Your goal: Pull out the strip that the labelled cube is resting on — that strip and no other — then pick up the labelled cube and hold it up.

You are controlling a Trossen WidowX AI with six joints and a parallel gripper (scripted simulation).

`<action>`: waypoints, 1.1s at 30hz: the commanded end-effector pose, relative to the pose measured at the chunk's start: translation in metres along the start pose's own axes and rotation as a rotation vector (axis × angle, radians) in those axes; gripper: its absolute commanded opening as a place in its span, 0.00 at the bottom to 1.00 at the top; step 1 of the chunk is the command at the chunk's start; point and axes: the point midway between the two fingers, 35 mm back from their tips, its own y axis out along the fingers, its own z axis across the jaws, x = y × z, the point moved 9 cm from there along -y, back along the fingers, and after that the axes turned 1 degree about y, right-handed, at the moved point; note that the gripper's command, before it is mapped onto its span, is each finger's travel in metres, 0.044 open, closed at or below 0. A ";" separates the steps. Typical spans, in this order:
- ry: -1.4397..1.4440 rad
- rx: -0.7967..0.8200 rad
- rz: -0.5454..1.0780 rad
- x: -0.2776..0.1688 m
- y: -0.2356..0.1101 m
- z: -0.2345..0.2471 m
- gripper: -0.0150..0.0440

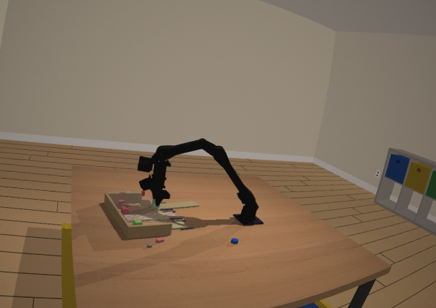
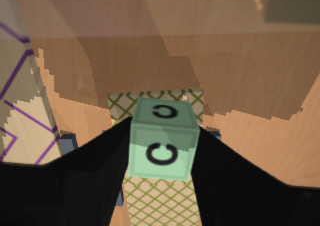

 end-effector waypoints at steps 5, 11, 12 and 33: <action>-0.001 0.001 -0.002 -0.021 -0.019 0.008 0.25; 0.003 -0.002 0.001 -0.041 -0.033 0.015 0.25; 0.004 -0.003 0.002 -0.045 -0.036 0.017 0.25; 0.006 -0.003 0.007 -0.103 -0.044 0.037 0.25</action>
